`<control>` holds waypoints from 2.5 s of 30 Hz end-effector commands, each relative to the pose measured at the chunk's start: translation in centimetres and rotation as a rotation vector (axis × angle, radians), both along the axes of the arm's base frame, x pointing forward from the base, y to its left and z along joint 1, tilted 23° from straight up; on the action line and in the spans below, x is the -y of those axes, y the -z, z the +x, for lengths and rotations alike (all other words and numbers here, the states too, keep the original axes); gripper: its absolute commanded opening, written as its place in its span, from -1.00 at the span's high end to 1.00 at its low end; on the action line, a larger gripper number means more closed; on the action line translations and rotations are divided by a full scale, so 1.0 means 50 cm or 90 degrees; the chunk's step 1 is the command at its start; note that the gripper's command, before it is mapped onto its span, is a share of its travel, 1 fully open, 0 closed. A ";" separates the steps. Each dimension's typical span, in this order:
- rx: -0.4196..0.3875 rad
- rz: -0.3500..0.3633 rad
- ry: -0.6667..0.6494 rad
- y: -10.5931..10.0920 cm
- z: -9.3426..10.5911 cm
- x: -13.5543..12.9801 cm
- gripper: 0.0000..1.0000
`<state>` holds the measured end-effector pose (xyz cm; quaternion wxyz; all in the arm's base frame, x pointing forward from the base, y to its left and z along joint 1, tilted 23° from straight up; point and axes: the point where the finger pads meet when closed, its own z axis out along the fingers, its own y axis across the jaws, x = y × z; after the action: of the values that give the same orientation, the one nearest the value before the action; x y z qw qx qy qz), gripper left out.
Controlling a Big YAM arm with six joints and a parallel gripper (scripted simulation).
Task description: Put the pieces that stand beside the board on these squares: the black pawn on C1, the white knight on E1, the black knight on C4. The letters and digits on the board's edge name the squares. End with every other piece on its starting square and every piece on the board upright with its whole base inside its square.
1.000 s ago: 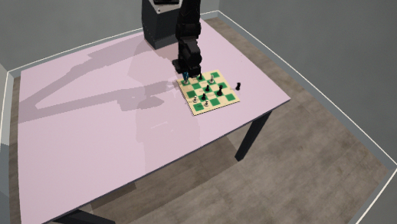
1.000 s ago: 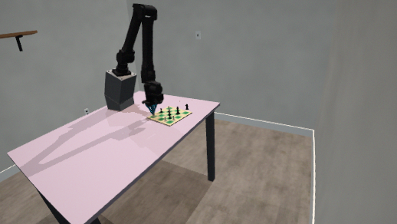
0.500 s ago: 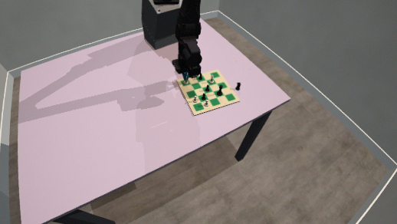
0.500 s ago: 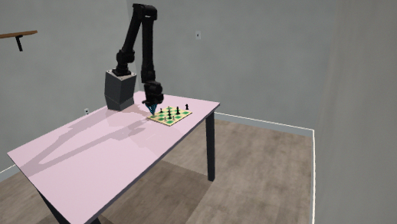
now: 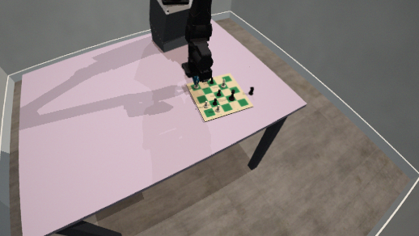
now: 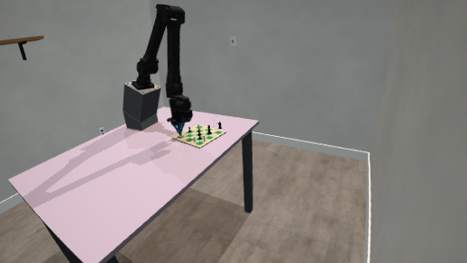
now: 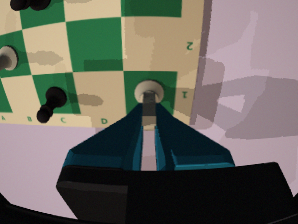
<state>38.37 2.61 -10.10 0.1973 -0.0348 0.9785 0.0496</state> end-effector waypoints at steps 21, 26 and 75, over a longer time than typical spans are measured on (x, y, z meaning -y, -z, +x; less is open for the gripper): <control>-0.002 -0.001 0.004 0.011 -0.012 0.012 1.00; -0.002 -0.001 0.004 0.011 -0.012 0.012 1.00; -0.002 -0.001 0.004 0.011 -0.012 0.012 0.55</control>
<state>38.03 2.51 -10.22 0.1946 -0.0335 0.9791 0.0494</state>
